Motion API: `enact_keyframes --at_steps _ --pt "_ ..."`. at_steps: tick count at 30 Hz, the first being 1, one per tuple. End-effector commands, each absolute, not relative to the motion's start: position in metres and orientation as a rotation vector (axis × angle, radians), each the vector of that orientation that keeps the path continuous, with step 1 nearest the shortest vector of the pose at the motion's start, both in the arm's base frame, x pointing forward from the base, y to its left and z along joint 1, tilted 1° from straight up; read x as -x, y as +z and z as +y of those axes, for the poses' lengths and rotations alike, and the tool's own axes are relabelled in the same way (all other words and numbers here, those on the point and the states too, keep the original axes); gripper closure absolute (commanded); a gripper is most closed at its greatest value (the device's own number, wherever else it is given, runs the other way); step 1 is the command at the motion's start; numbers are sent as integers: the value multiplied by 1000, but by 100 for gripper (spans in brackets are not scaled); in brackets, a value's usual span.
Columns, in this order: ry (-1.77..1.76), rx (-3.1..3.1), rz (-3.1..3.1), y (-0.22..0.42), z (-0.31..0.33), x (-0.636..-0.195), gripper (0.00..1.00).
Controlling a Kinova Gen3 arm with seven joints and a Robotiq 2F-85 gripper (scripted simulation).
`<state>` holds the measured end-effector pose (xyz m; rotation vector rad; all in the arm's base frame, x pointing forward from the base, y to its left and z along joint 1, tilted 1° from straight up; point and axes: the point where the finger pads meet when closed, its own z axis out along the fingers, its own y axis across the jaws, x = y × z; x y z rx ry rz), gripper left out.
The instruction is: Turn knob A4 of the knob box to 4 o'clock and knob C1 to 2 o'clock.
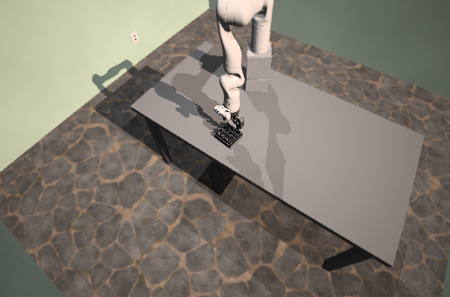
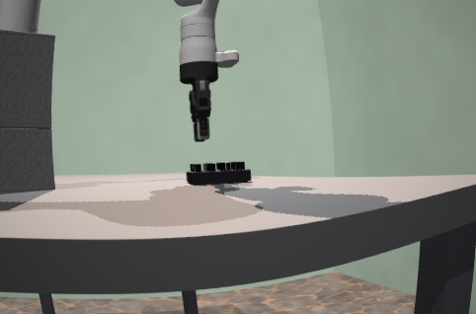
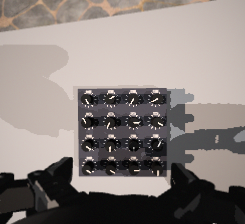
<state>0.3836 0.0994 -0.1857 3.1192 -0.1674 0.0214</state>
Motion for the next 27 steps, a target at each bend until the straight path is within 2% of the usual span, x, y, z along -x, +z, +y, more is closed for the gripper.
enact_keyframes --at_steps 1,27 --pt "23 -3119 -163 -185 100 -382 0" --pt "23 -3120 -164 -186 103 -336 0"
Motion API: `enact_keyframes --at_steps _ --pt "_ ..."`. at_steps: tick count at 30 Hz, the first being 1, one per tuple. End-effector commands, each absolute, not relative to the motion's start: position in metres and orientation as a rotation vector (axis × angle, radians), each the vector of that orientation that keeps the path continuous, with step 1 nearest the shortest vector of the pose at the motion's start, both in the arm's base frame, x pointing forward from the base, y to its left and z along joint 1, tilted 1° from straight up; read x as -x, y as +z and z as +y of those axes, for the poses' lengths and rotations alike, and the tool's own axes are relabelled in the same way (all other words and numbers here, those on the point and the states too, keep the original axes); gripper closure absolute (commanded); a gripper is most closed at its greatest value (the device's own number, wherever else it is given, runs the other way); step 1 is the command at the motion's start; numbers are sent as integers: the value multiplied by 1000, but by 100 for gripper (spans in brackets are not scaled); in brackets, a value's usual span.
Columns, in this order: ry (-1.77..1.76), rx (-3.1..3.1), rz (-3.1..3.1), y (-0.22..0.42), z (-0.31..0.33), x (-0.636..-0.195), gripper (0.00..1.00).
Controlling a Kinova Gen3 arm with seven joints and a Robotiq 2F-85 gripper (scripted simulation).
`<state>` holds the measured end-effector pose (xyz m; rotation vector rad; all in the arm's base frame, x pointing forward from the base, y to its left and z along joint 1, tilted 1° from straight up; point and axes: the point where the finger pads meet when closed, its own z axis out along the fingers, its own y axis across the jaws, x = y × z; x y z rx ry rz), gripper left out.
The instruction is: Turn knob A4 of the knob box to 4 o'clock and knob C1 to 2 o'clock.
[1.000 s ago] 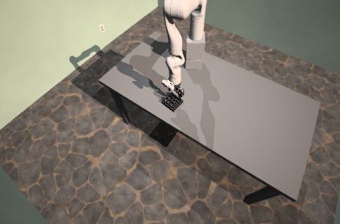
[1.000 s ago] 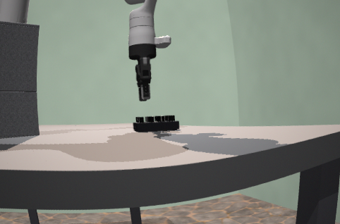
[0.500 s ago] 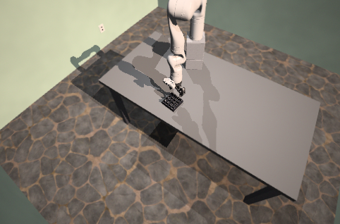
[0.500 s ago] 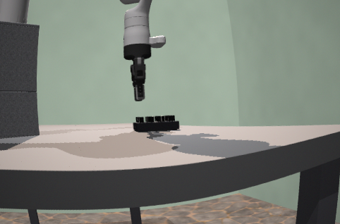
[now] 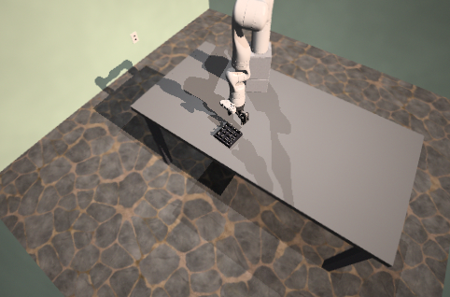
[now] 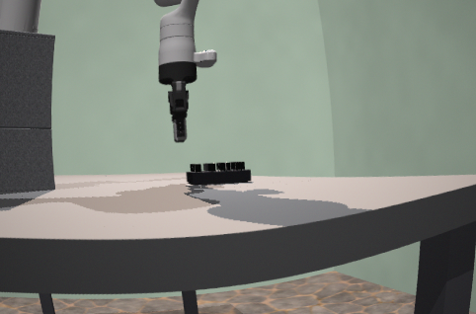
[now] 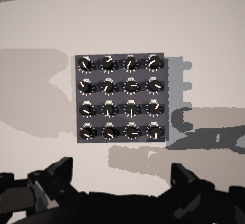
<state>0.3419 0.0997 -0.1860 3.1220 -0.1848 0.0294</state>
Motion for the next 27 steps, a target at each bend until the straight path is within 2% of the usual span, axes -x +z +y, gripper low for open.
enact_keyframes --at_steps 1,27 --pt "23 -3120 -164 -186 103 -334 0" --pt "23 -3120 -164 -187 103 -332 0"
